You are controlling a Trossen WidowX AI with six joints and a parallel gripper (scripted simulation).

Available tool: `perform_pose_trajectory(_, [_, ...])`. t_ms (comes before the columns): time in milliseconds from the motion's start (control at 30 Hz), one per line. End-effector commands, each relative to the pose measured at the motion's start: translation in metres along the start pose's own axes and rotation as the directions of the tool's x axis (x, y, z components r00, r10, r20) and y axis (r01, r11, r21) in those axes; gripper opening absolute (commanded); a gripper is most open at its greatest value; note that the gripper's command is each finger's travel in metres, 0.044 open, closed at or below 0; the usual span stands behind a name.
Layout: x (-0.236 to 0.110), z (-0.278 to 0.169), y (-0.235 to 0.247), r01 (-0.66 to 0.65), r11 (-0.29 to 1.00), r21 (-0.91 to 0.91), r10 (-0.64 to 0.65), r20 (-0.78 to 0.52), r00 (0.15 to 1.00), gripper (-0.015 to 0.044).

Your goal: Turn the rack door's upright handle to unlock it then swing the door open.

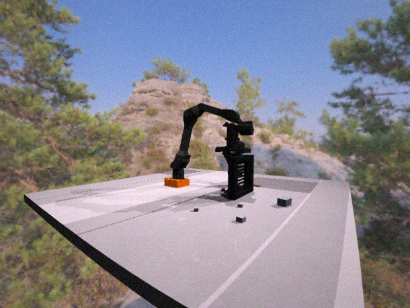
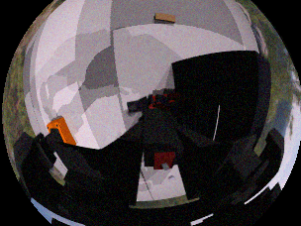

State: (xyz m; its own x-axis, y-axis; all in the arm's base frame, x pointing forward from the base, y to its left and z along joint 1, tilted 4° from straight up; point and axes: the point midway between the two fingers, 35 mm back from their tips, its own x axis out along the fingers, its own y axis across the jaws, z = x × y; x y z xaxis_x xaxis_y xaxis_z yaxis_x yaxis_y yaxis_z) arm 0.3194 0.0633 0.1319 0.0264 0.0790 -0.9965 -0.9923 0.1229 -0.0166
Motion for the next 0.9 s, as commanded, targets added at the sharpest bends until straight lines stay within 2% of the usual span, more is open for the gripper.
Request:
perform_pose_trajectory(0, [0.0002, 0.0005, -0.0002, 0.001, 0.966, -0.260, -0.001, 0.002, 1.000, 0.0017])
perform_pose_trajectory(200, [0.0002, 0.0005, -0.0002, 0.002, 0.865, -0.501, -0.001, 0.002, 1.000, 0.0017])
perform_pose_trajectory(667, [0.0002, 0.0005, -0.0002, 0.002, 0.861, -0.508, -0.001, 0.002, 1.000, 0.0017])
perform_pose_trajectory(867, [0.0002, 0.0005, -0.0002, 0.002, 0.861, -0.508, -0.001, 0.002, 1.000, 0.0175])
